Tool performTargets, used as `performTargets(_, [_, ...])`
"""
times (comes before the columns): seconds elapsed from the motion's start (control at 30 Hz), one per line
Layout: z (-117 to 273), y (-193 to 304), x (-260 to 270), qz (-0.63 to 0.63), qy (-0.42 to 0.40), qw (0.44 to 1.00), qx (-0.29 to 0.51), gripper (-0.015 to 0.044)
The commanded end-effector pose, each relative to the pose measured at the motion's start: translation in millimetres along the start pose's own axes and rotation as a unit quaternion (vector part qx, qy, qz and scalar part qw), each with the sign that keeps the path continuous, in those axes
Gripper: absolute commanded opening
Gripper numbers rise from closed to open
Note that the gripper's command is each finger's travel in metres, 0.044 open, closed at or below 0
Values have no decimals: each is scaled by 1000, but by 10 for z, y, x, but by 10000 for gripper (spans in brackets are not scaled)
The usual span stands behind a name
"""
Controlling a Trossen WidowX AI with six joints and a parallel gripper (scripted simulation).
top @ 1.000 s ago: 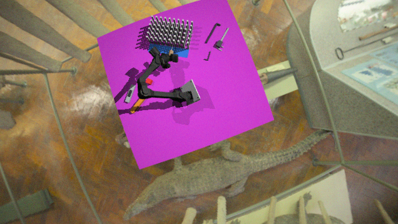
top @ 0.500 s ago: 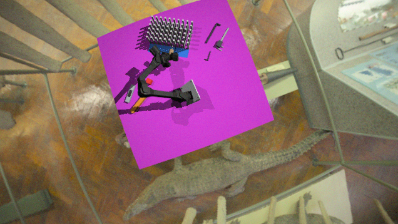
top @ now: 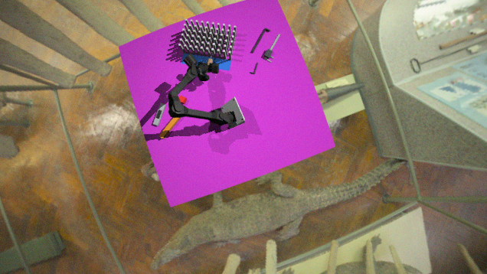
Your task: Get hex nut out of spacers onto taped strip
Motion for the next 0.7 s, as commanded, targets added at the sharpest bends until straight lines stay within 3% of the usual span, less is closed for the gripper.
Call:
performTargets(0.0, [-5, 42, -11, 3, 3, 1000, 3, 0])
performTargets(0.67, [-142, -16, -9, 0, 2, 1000, 3, 0])
Point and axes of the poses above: the point midway between the two fingers, 35 mm back from their tips, its own z axis back along the fingers, its own x axis across the jaws, y = z × x, the point moved 5 cm from there along z, back along the fingers, and after that the axes turned 2 degrees about -z, right-handed, at the moved point
